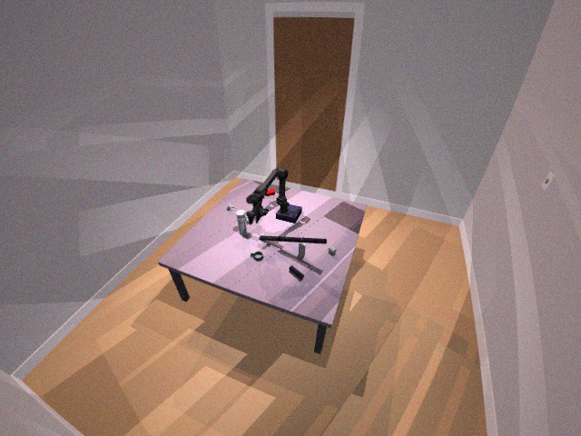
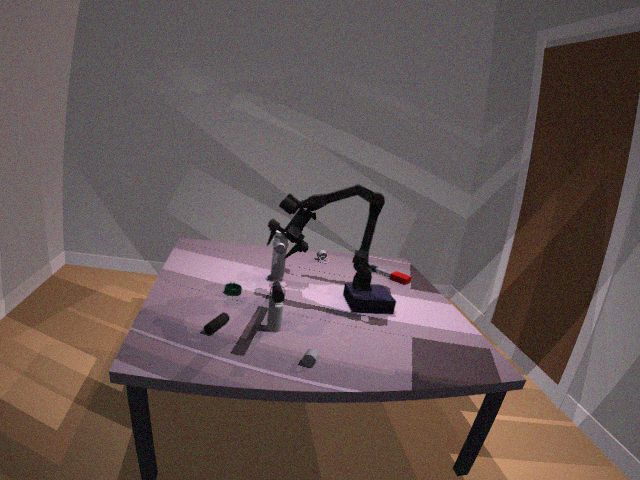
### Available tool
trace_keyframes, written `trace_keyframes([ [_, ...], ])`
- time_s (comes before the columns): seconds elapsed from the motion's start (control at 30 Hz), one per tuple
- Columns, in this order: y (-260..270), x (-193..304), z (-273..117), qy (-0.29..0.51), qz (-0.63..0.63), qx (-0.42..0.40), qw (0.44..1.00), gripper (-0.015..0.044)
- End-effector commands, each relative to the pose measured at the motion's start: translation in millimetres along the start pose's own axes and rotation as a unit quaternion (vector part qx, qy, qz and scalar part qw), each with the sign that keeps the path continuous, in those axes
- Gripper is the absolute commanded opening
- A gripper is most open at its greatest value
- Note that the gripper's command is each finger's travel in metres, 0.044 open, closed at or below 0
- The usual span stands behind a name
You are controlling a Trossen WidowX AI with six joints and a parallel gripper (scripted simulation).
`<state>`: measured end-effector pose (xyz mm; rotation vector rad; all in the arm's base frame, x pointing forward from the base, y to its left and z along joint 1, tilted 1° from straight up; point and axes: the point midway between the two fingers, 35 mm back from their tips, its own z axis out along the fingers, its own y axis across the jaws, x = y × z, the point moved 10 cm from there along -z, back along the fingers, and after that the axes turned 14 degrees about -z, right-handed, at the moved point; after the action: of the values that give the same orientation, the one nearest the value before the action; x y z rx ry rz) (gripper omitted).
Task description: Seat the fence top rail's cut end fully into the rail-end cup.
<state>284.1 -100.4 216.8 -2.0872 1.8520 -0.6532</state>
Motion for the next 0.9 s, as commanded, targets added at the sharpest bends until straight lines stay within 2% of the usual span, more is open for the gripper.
trace_keyframes([
  [0.0,-7.8,-7.4,-10.6,0.002,0.0,0.004,1.0,0.044],
  [0.13,-9.1,-9.4,-10.2,-0.002,0.023,0.006,1.0,0.044],
  [0.33,-34.4,-40.2,-35.8,-0.018,0.252,0.003,0.967,0.044],
  [0.5,-50.6,-67.6,-61.0,-0.03,0.439,-0.005,0.898,0.044],
  [0.7,-62.6,-98.9,-93.7,-0.04,0.633,-0.019,0.773,0.044],
  [0.87,-63.4,-102.3,-97.6,-0.041,0.653,-0.021,0.756,0.044],
])
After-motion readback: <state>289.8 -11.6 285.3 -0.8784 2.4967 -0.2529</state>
